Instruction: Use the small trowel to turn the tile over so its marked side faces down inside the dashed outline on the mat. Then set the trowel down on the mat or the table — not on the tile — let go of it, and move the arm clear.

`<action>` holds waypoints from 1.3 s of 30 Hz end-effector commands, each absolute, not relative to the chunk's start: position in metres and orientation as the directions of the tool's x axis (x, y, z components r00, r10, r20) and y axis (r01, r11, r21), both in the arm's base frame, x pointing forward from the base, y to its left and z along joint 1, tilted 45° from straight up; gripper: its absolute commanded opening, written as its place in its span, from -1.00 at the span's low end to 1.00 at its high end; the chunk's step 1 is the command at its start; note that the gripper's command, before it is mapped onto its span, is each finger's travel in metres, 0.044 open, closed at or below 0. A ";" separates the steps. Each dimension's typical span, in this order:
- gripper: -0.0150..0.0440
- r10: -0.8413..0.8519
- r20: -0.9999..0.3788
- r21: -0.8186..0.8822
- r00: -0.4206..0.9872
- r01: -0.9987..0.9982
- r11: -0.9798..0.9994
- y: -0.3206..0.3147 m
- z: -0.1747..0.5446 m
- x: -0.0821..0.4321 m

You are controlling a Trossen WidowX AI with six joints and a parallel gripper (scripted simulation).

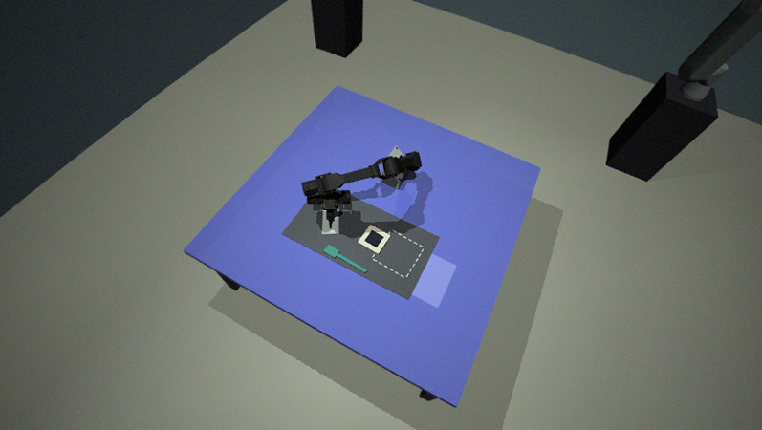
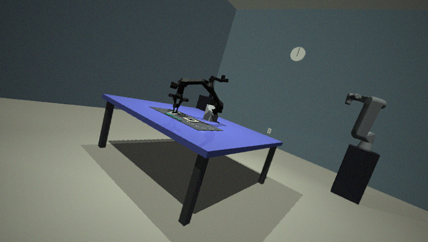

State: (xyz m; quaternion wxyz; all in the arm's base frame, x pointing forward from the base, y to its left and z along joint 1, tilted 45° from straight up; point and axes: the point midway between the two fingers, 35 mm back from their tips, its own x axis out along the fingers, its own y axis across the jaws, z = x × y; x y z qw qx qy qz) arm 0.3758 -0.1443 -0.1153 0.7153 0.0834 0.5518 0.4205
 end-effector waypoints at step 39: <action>-0.05 0.695 -0.718 0.237 0.039 -0.925 0.297 -0.144 -0.116 0.376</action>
